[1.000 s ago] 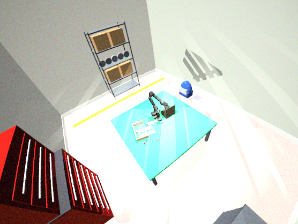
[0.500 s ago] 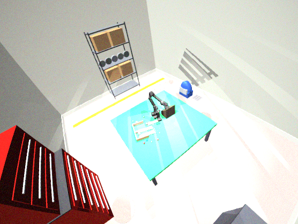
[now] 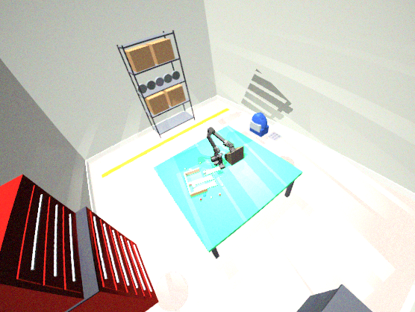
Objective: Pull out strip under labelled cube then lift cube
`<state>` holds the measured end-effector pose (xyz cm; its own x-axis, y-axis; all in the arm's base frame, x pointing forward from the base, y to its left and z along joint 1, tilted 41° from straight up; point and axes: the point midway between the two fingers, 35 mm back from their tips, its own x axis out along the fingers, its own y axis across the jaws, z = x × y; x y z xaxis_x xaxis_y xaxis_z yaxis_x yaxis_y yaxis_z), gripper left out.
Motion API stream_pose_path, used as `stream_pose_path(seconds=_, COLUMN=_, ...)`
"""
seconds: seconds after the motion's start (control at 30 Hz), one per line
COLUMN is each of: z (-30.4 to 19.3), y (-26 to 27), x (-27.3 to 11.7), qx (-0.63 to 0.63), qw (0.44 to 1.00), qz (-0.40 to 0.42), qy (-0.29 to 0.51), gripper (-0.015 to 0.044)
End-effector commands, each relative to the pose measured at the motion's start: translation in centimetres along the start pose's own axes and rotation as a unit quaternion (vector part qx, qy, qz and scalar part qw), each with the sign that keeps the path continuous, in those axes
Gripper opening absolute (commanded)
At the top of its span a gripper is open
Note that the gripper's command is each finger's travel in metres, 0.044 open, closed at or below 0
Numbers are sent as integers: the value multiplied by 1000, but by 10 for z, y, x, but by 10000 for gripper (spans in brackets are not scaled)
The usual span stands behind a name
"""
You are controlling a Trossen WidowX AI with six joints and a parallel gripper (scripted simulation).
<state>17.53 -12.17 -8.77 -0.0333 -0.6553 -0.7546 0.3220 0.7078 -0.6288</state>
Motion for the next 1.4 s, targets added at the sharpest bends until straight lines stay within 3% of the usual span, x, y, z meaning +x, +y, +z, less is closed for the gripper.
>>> stream_pose_path(seconds=0.0, z=-9, y=-2, x=3, qx=-2, qw=1000, qz=-1, qy=14, gripper=0)
stream_pose_path(seconds=0.2, z=-9, y=-2, x=3, qx=-2, qw=1000, qz=-1, qy=14, gripper=0)
stream_pose_path(seconds=0.4, z=3, y=1, x=-40, qx=-1, qw=1000, qz=0, qy=13, gripper=0)
stream_pose_path(seconds=0.53, z=3, y=1, x=-42, qx=-1, qw=1000, qz=0, qy=14, gripper=0)
stream_pose_path(seconds=1.1, z=71, y=1, x=-46, qx=-12, qw=1000, qz=0, qy=12, gripper=440)
stream_pose_path(seconds=1.37, z=102, y=1, x=-51, qx=-11, qw=1000, qz=0, qy=12, gripper=440)
